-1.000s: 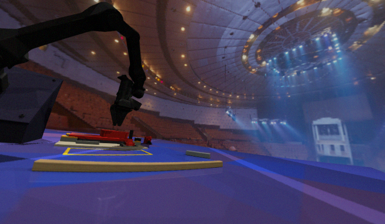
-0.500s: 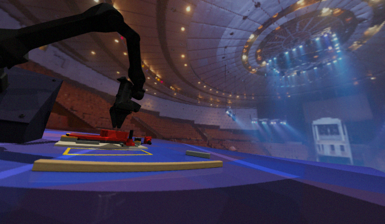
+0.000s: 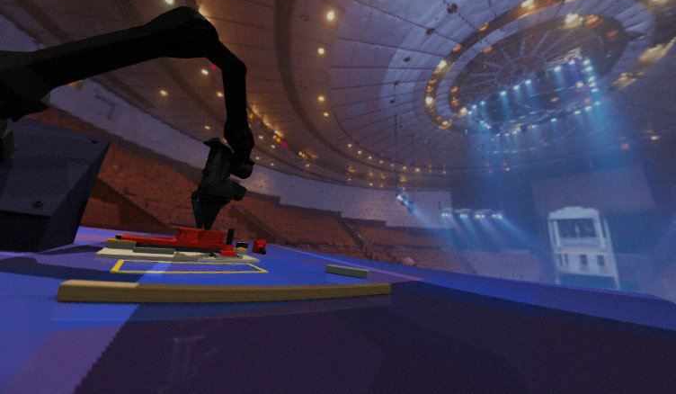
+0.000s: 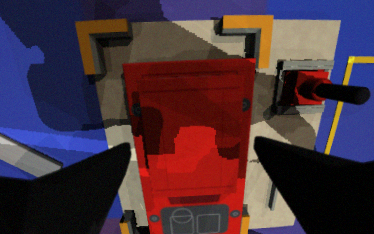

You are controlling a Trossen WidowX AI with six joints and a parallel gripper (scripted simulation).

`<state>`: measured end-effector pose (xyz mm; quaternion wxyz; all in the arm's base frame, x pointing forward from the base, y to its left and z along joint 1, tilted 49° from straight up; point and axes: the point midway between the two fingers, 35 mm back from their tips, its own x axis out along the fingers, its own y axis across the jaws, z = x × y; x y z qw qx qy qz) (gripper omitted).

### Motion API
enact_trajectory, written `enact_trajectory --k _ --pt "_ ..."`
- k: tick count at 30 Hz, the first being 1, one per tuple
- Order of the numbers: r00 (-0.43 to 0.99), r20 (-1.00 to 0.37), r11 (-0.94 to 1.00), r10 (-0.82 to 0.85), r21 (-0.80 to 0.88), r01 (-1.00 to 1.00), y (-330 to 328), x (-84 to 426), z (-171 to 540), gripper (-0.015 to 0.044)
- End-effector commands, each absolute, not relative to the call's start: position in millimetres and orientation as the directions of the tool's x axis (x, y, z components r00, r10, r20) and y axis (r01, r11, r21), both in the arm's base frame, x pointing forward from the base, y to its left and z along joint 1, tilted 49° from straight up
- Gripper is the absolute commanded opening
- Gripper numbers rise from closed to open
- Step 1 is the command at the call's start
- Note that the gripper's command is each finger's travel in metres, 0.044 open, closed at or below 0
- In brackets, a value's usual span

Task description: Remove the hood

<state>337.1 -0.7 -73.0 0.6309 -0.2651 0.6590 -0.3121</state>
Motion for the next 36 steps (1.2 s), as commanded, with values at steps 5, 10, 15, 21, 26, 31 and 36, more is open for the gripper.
enact_trajectory --k 5,10,15,21,26,31,36 --pt "-0.063 -0.662 0.662 -0.747 -0.749 0.036 -4 336 -76 0.0440" --pt "-0.063 -0.662 0.661 -0.747 -0.749 0.036 -6 336 -77 0.0440" --pt "-0.063 -0.662 0.661 -0.747 -0.749 0.036 -8 335 -79 0.0440" --pt "-0.063 -0.662 0.661 -0.747 -0.749 0.036 -10 335 -81 0.0440" --pt "-0.063 -0.662 0.661 -0.747 -0.749 0.036 -12 335 -83 0.0440" --pt "-0.063 -0.662 0.661 -0.747 -0.750 0.036 -14 335 -84 0.0440" --pt "-0.063 -0.662 0.661 -0.747 -0.750 0.036 -16 335 -86 0.0440"
